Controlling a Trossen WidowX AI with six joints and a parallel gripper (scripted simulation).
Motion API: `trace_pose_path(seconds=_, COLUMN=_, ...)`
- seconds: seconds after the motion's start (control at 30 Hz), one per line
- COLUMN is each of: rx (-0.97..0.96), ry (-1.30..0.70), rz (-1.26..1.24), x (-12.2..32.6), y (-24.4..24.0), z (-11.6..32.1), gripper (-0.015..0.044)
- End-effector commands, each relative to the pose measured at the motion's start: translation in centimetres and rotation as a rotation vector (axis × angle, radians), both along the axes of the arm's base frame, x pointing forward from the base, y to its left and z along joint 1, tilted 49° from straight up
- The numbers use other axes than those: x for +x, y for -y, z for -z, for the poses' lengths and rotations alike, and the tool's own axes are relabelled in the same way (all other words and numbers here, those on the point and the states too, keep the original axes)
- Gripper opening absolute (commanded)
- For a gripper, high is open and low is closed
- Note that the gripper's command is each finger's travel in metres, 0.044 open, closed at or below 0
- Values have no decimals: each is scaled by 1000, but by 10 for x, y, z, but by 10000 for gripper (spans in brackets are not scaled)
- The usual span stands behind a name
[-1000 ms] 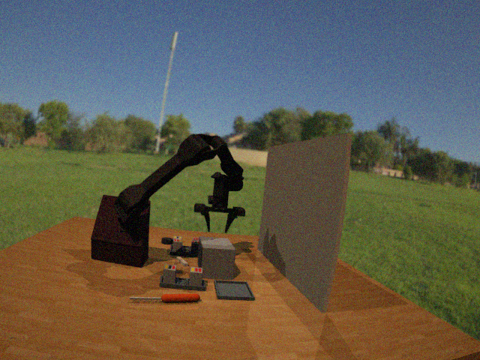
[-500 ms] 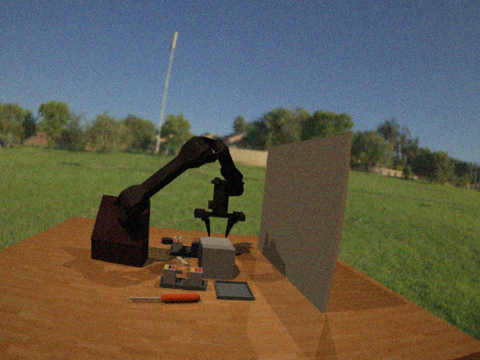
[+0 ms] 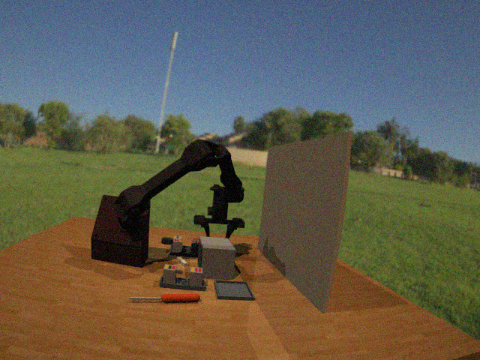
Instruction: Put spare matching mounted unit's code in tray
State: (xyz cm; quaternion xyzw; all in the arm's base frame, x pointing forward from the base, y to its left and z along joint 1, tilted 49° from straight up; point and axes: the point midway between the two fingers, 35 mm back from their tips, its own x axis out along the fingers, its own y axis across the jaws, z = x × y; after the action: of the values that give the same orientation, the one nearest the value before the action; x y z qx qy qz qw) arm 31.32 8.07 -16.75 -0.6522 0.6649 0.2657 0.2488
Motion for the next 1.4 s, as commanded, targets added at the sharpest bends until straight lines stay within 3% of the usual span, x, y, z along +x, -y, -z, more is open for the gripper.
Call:
trace_pose_path(seconds=0.0, rx=-8, ry=-9, rz=-1, x=-2, y=8, z=4, gripper=300)
trace_pose_path(seconds=1.37, rx=-13, ry=-9, rz=0, x=-6, y=32, z=21, gripper=300)
